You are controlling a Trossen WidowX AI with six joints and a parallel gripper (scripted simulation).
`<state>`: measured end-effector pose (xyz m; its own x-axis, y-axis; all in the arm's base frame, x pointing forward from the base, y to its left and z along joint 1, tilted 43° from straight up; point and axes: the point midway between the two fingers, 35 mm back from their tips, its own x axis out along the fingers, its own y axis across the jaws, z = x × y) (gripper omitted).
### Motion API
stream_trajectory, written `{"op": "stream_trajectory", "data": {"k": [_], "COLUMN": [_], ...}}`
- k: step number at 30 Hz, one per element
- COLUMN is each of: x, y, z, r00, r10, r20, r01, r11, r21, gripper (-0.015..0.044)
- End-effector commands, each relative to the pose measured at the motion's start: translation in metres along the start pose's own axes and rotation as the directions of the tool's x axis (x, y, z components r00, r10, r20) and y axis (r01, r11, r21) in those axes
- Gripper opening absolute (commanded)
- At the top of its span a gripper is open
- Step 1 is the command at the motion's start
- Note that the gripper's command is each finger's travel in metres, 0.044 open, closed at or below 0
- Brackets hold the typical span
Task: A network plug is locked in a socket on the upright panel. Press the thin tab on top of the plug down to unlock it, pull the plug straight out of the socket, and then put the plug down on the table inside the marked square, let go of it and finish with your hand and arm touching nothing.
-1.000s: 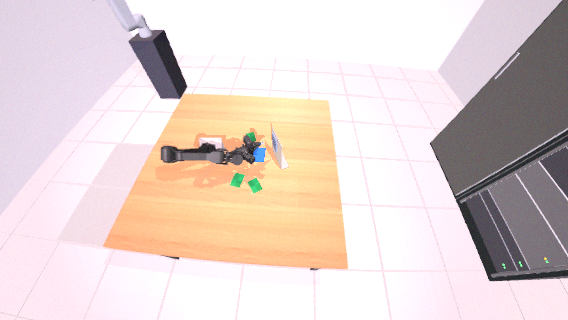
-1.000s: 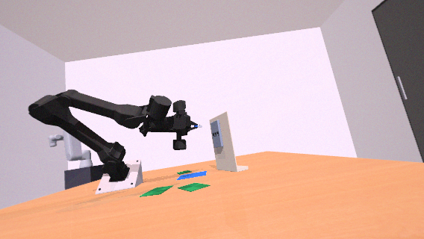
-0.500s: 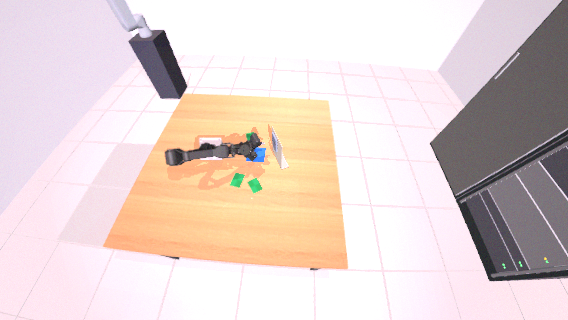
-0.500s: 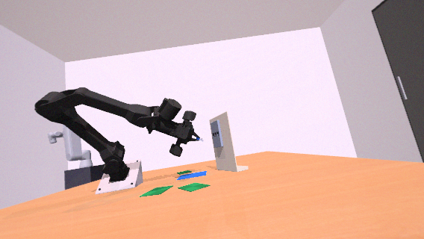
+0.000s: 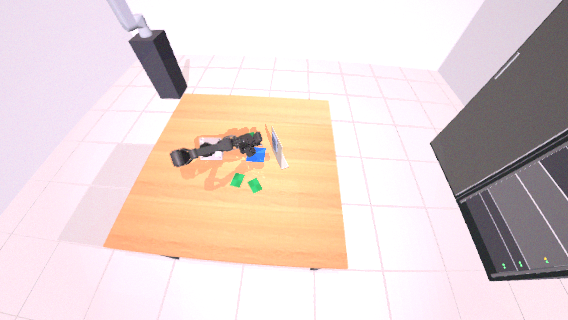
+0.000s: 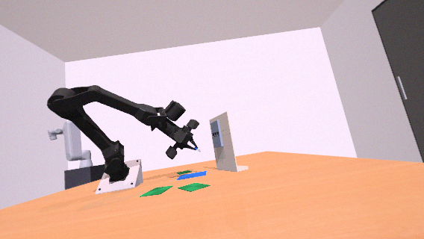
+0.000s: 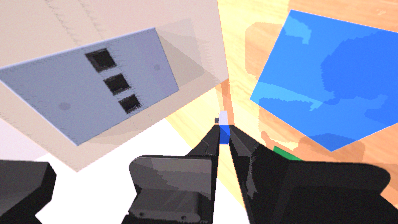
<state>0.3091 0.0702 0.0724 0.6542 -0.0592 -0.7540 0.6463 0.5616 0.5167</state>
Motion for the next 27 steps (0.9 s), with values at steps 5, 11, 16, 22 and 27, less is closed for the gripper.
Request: {"op": "stream_trajectory", "data": {"k": [5, 11, 16, 22, 27], "x": [0.007, 0.008, 0.006, 0.003, 0.002], "y": [-0.016, -0.025, -0.030, -0.034, -0.035], "z": [-0.008, -0.011, -0.013, -0.015, -0.015], "r00": [0.987, 0.963, 0.933, 0.889, 0.884], "r10": [-0.106, -0.155, -0.177, -0.177, -0.175], "r20": [0.118, 0.222, 0.314, 0.422, 0.434], "r01": [0.102, 0.143, 0.156, 0.147, 0.144], "r11": [0.994, 0.987, 0.984, 0.984, 0.984], "r21": [0.039, 0.070, 0.090, 0.103, 0.104], "gripper": [0.0000, 0.0000, 0.0000, 0.0000, 0.0000]}}
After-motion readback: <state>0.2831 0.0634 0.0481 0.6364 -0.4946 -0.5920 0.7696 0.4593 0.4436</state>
